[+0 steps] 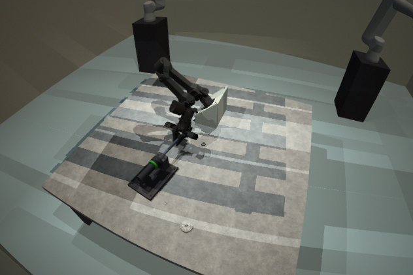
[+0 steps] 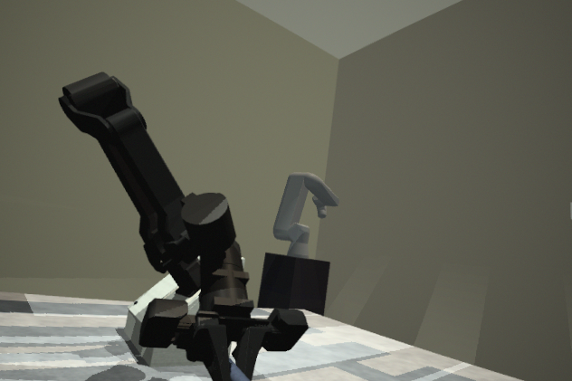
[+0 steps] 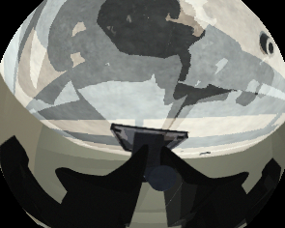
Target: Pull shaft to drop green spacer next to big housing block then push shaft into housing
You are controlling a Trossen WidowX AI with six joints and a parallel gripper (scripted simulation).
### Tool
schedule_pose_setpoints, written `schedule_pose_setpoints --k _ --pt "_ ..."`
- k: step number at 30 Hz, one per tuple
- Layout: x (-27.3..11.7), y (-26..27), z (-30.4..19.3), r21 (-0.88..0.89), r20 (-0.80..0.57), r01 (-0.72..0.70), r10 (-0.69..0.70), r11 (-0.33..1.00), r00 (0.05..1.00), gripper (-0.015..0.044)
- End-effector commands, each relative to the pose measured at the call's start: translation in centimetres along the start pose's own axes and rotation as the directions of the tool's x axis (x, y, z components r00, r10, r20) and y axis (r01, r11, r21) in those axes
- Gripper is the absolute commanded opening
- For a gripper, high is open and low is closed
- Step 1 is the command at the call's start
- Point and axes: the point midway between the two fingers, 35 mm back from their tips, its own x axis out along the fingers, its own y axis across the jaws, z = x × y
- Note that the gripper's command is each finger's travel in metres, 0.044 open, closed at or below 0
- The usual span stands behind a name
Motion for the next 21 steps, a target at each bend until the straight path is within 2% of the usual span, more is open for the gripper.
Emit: schedule_pose_setpoints --k 1,21 --pt "-0.11 -0.02 0.15 0.002 0.001 0.001 -0.001 1.000 1.000 0.0000" --pt "-0.24 -0.02 0.28 0.002 0.002 0.001 -0.001 1.000 1.000 0.0000"
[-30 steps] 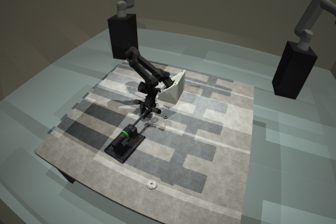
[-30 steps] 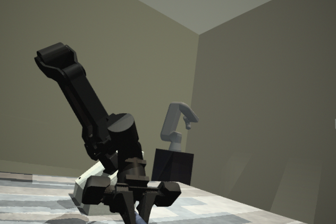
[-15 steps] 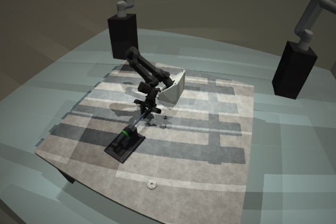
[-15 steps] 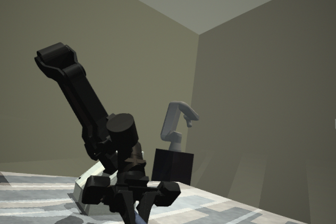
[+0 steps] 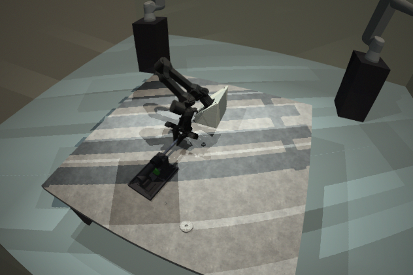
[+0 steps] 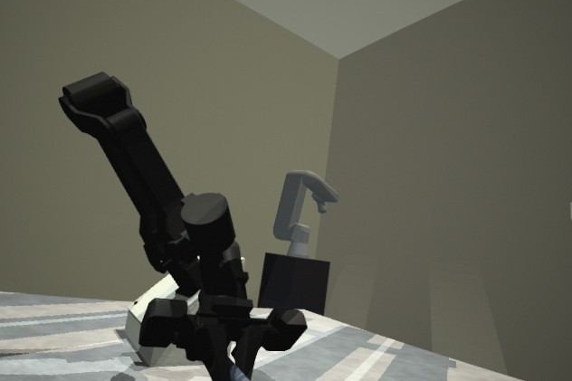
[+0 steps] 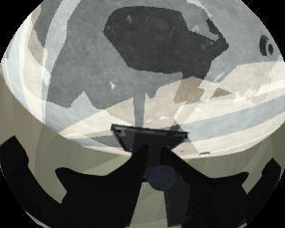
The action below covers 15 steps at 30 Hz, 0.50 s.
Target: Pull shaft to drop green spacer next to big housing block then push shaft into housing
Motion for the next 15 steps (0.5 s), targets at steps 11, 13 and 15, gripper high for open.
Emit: schedule_pose_setpoints --k 11,13,15 --pt "-0.01 0.00 0.01 0.000 0.000 0.000 0.000 1.000 1.000 0.0000" --pt "-0.01 0.00 0.01 0.000 0.000 0.000 0.000 1.000 1.000 0.0000" --pt "-0.01 0.00 0.01 0.000 0.000 0.000 0.000 1.000 1.000 0.0000"
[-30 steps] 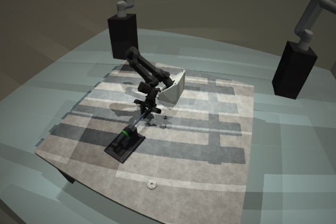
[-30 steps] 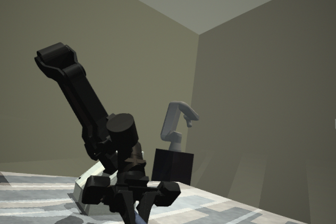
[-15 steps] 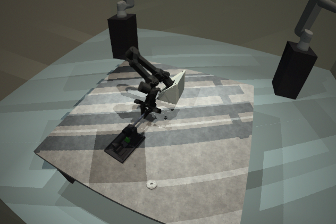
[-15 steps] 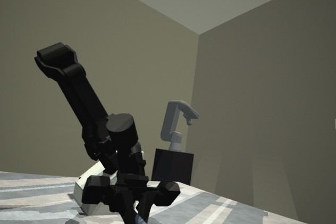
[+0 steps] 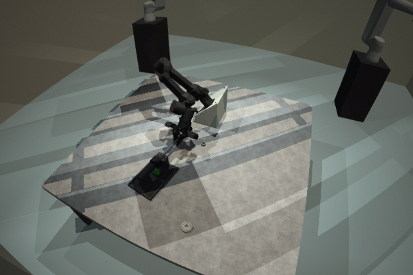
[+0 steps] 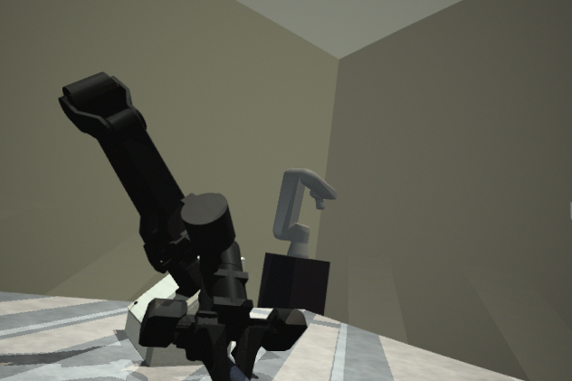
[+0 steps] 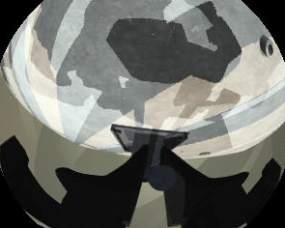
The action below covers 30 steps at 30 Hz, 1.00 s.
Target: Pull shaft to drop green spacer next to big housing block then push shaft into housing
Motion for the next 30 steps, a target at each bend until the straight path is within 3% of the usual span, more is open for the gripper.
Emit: schedule_pose_setpoints --k 1,30 --pt "0.00 0.00 -0.01 0.000 0.000 0.000 0.000 1.000 1.000 0.0000" --pt "0.58 0.03 -0.76 0.003 0.000 0.001 -0.001 1.000 1.000 0.0000"
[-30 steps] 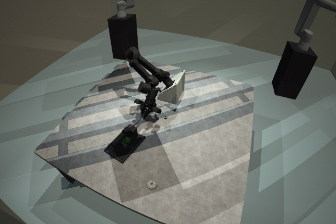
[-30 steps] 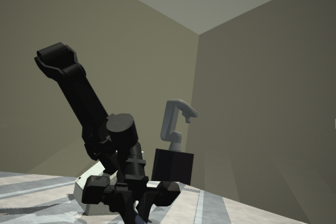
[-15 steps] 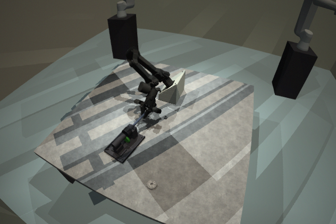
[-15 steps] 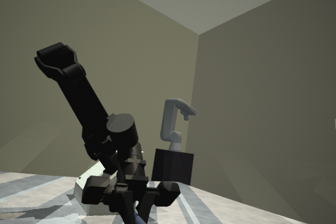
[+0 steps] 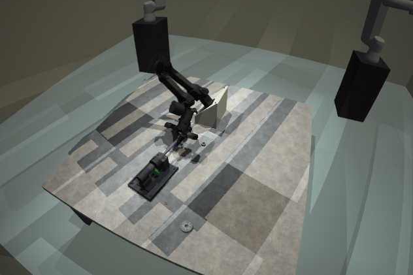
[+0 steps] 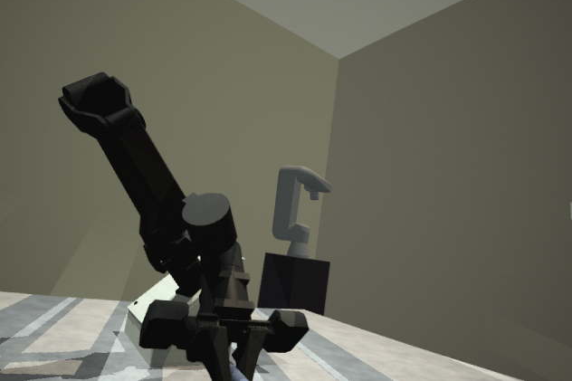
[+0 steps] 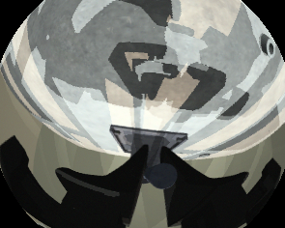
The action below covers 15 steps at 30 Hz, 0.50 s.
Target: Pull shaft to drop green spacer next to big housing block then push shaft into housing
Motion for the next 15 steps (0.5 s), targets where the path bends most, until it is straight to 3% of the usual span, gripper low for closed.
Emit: schedule_pose_setpoints --k 1,15 --pt "0.23 0.04 -0.56 0.008 -0.011 0.000 0.000 1.000 1.000 0.0000" --pt "0.61 0.06 -0.93 0.008 -0.011 -0.001 0.001 1.000 1.000 0.0000"
